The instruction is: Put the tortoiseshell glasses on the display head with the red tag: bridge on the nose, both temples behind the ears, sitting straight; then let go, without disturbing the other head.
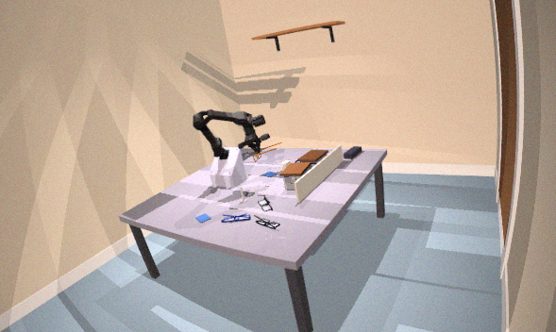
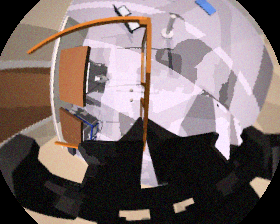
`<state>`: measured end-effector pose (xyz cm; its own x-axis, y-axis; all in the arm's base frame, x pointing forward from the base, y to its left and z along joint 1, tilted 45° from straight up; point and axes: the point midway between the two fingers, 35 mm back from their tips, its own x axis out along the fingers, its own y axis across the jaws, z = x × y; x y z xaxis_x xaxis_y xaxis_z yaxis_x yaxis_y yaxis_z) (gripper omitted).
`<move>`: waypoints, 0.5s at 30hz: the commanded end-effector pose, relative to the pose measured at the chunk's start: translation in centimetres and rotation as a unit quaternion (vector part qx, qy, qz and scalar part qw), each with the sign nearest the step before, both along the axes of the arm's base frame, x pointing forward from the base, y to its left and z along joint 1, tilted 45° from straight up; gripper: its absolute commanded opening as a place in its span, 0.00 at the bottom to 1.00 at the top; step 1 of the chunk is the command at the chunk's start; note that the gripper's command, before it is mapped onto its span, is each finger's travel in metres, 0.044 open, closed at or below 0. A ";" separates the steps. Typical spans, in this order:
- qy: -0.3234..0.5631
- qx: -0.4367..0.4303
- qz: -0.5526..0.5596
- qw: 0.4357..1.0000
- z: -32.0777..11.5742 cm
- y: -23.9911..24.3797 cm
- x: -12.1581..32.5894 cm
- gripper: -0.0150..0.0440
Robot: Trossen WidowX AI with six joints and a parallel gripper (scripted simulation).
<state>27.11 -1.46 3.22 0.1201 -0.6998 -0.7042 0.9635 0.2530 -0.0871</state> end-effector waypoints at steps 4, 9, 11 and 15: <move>-0.042 -0.008 -0.010 0.999 -1.6 3.0 -0.2 0.25; -0.075 -0.011 -0.017 0.997 -2.8 5.1 -0.7 0.25; -0.088 -0.012 -0.020 0.996 -3.3 5.9 -1.0 0.25; -0.116 -0.013 -0.024 0.993 -4.2 7.4 -1.6 0.25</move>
<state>25.80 4.77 -0.32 0.2171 -0.7201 -0.6590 0.9736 0.2080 0.0935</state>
